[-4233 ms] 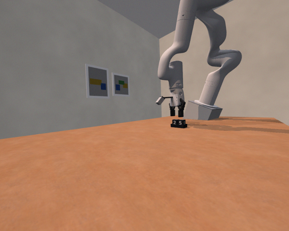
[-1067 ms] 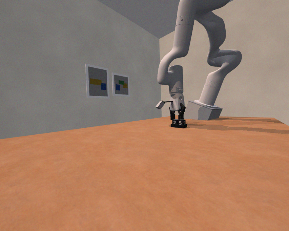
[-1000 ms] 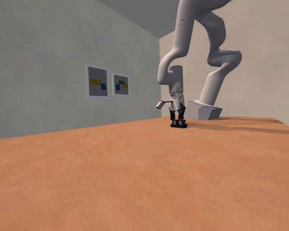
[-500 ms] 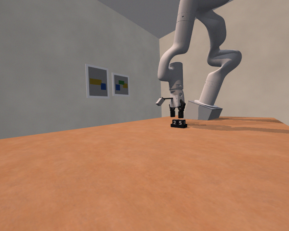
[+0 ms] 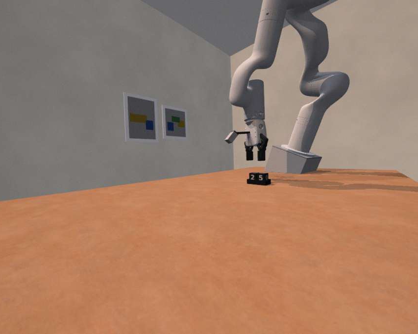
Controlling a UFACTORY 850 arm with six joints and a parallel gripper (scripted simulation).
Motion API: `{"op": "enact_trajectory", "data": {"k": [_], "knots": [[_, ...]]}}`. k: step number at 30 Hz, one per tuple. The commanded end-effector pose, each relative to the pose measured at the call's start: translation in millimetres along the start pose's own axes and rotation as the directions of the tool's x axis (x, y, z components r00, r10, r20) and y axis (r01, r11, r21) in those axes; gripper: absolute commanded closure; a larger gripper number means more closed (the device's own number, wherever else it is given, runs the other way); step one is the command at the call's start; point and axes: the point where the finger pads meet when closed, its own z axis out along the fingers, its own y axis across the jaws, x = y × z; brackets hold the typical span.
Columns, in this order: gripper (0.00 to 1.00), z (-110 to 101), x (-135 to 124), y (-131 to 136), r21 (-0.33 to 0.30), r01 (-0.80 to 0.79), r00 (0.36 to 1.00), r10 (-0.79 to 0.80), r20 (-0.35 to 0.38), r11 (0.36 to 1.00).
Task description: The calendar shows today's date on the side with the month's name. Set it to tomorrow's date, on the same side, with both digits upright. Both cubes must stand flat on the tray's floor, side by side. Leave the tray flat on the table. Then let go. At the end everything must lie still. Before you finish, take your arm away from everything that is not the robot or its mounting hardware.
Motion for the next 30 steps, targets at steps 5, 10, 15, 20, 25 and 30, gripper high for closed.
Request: {"op": "enact_trajectory", "data": {"k": [5,10,15,20,25,30], "knots": [[0.00,-1.0,0.8,-0.2,0.000,0.000,1.000,0.000,-0.001,1.000],[0.00,-1.0,0.8,-0.2,0.000,0.000,1.000,0.000,-0.001,1.000],[0.00,-1.0,0.8,-0.3,0.000,0.005,1.000,-0.005,-0.001,1.000],[0.00,-1.2,1.2,-0.7,0.000,0.038,0.999,-0.038,-0.001,0.999],[0.00,-1.5,2.0,-1.8,0.001,0.119,0.993,-0.119,-0.001,0.993],[0.00,-1.8,2.9,-2.9,0.001,0.194,0.981,-0.194,-0.001,0.981]]}}
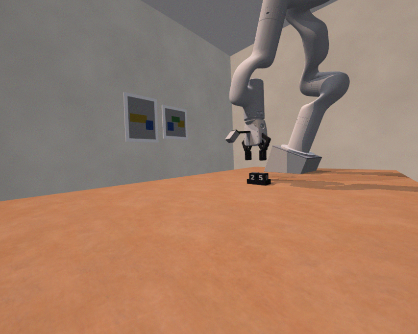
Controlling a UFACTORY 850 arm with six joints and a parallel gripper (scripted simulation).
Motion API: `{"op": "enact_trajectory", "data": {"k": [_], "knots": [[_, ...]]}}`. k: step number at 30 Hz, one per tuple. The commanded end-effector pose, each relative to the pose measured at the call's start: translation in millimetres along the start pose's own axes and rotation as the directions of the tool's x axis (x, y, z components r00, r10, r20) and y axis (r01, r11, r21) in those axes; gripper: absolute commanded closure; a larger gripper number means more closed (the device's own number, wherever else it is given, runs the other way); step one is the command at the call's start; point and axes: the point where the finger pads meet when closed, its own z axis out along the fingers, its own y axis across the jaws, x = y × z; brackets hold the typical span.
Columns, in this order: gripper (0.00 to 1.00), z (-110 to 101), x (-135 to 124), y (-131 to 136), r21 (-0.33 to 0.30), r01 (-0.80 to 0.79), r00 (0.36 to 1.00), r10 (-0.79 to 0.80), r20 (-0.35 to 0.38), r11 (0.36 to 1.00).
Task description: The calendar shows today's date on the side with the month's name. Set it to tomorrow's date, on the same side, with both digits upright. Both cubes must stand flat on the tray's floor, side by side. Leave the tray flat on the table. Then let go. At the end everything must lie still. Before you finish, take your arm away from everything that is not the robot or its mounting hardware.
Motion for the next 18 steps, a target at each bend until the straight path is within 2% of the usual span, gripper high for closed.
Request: {"op": "enact_trajectory", "data": {"k": [1,9,14,16,18], "knots": [[0.00,-0.7,1.5,-0.8,0.001,0.071,0.997,-0.071,-0.006,0.997],[0.00,-2.0,5.1,-4.3,0.001,0.353,0.935,-0.353,-0.007,0.935],[0.00,-3.0,7.9,-7.0,0.000,0.552,0.834,-0.552,-0.007,0.834],[0.00,-3.0,7.9,-7.0,0.000,0.552,0.834,-0.552,-0.007,0.834],[0.00,-3.6,9.4,-8.5,-0.001,0.653,0.757,-0.653,-0.007,0.757]]}}
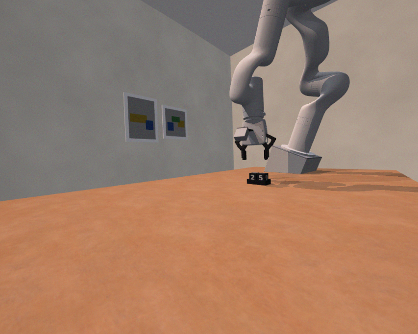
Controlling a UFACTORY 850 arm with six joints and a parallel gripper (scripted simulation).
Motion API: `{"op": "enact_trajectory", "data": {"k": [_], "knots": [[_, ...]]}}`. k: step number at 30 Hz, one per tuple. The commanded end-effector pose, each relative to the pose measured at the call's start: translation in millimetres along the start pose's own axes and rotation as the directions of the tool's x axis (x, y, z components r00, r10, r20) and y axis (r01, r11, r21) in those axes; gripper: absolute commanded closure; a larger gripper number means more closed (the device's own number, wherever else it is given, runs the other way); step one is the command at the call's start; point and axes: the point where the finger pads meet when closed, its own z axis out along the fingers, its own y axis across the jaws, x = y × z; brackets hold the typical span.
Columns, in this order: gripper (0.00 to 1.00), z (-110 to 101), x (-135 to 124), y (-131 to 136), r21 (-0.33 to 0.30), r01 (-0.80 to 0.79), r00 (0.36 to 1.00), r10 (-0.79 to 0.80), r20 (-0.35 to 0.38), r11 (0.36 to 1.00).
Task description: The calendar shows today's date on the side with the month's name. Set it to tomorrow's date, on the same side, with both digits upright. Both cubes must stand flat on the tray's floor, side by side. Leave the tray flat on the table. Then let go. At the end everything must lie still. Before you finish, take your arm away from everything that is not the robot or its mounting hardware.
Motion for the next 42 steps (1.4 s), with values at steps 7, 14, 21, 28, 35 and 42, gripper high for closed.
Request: {"op": "enact_trajectory", "data": {"k": [7,14,21,28,35,42], "knots": [[0.00,-2.3,6.9,-1.1,-0.012,0.383,0.924,-0.383,-0.022,0.924],[0.00,-3.4,10.7,-2.0,-0.017,0.586,0.810,-0.586,-0.019,0.810],[0.00,-4.7,14.9,-3.0,-0.021,0.770,0.638,-0.770,-0.014,0.638],[0.00,-6.1,19.3,-4.1,-0.024,0.913,0.408,-0.913,-0.009,0.408],[0.00,-7.2,22.9,-5.1,-0.026,0.980,0.195,-0.981,-0.003,0.195],[0.00,-8.5,26.8,-6.1,-0.026,0.999,-0.046,-0.999,0.003,-0.046]]}}
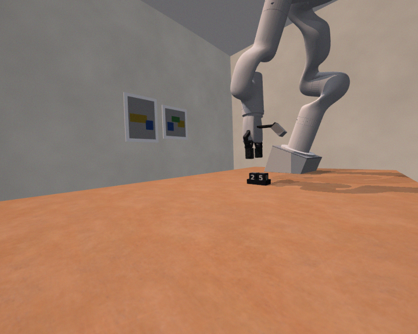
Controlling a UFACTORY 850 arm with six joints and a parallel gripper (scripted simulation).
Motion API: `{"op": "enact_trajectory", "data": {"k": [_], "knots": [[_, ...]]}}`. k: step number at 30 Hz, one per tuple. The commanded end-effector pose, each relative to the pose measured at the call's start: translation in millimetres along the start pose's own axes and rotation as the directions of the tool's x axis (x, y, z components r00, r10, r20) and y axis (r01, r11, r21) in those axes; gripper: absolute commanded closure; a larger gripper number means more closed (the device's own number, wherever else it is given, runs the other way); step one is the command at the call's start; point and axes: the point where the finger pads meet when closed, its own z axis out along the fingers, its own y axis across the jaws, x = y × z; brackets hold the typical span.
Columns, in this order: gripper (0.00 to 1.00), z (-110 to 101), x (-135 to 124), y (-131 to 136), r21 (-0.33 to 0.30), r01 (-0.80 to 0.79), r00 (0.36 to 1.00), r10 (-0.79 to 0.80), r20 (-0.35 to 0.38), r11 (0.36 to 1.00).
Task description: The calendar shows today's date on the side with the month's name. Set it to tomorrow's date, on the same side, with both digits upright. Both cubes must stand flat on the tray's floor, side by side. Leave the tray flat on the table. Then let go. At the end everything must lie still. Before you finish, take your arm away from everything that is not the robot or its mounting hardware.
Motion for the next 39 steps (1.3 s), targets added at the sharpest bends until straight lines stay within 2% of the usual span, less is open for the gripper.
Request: {"op": "enact_trajectory", "data": {"k": [1,3,4,7,9,14,15,18,19,20,21,22,24,25,26,28,31,32,33,34,35,39], "knots": [[0.00,-1.3,0.6,3.1,-0.027,0.171,0.985,-0.171,0.004,0.985],[0.00,-1.5,0.9,3.8,-0.027,0.212,0.977,-0.212,0.005,0.977],[0.00,-1.9,1.3,4.9,-0.026,0.284,0.959,-0.284,0.007,0.958],[0.00,-2.0,1.4,5.2,-0.026,0.301,0.954,-0.301,0.008,0.953],[0.00,-2.8,2.2,7.4,-0.025,0.434,0.901,-0.434,0.011,0.900],[0.00,-3.5,3.0,9.5,-0.023,0.551,0.835,-0.551,0.015,0.834],[0.00,-3.9,3.4,10.6,-0.022,0.608,0.794,-0.608,0.016,0.793],[0.00,-4.5,4.0,12.3,-0.020,0.692,0.722,-0.691,0.018,0.722],[0.00,-4.5,4.1,12.3,-0.020,0.694,0.720,-0.694,0.018,0.719],[0.00,-4.9,4.5,13.5,-0.018,0.746,0.666,-0.746,0.020,0.666],[0.00,-5.0,4.6,13.7,-0.018,0.757,0.653,-0.757,0.020,0.653],[0.00,-5.3,4.9,14.5,-0.017,0.791,0.612,-0.791,0.021,0.611],[0.00,-5.3,4.9,14.5,-0.017,0.791,0.612,-0.791,0.021,0.611],[0.00,-5.5,5.1,15.1,-0.016,0.813,0.582,-0.813,0.022,0.582],[0.00,-6.0,5.7,16.5,-0.014,0.862,0.507,-0.862,0.023,0.507],[0.00,-6.2,6.0,17.3,-0.013,0.888,0.461,-0.887,0.024,0.460],[0.00,-6.9,6.7,19.1,-0.010,0.936,0.351,-0.936,0.025,0.351],[0.00,-6.9,6.7,19.2,-0.009,0.938,0.347,-0.937,0.025,0.347],[0.00,-7.3,7.2,20.3,-0.007,0.961,0.276,-0.961,0.026,0.276],[0.00,-7.4,7.2,20.5,-0.007,0.964,0.265,-0.964,0.026,0.264],[0.00,-7.7,7.6,21.4,-0.006,0.978,0.207,-0.978,0.026,0.207],[0.00,-8.6,8.5,23.7,-0.001,0.998,0.057,-0.998,0.026,0.057]]}}
